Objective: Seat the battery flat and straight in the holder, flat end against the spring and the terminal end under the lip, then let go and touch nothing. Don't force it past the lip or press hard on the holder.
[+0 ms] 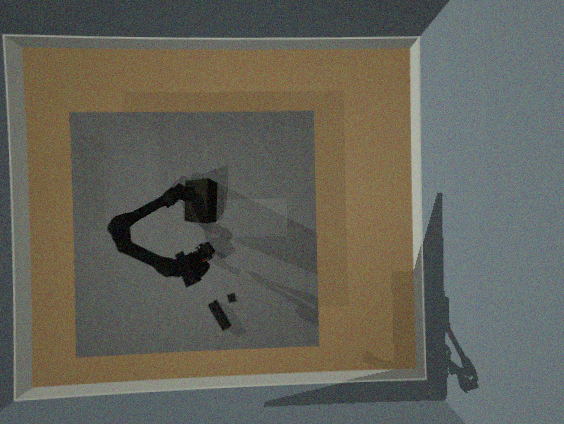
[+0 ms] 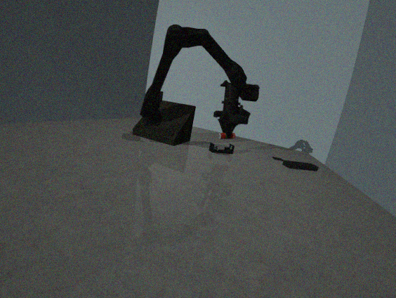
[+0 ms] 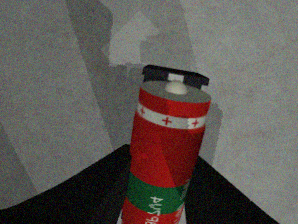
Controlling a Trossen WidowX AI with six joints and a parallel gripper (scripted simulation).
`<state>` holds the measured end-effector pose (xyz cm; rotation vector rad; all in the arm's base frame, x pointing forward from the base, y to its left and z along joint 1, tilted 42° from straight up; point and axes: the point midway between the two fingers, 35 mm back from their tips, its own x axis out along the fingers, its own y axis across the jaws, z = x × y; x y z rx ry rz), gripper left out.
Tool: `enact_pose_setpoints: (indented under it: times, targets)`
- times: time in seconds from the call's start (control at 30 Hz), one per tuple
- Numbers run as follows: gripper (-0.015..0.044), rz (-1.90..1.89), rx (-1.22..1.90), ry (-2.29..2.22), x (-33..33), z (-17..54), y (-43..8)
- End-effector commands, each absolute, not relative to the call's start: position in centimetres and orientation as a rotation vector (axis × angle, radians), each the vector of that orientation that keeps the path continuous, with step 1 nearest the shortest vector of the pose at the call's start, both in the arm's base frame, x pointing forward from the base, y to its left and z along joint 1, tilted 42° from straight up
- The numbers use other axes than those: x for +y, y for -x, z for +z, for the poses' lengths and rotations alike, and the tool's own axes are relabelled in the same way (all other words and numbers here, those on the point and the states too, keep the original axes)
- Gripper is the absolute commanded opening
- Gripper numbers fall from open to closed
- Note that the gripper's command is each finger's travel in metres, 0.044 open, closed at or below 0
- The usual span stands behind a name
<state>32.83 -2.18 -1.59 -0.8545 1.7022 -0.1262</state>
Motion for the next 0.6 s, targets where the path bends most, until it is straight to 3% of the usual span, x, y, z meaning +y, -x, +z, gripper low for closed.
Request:
enact_pose_setpoints:
  times: [0.0,0.57]
  targets:
    - [0.0085,-0.104,1.667,0.848,-2.7,-2.1,-32.6]
    - [0.0085,-0.049,1.542,0.838,-4.0,-3.4,-32.4]
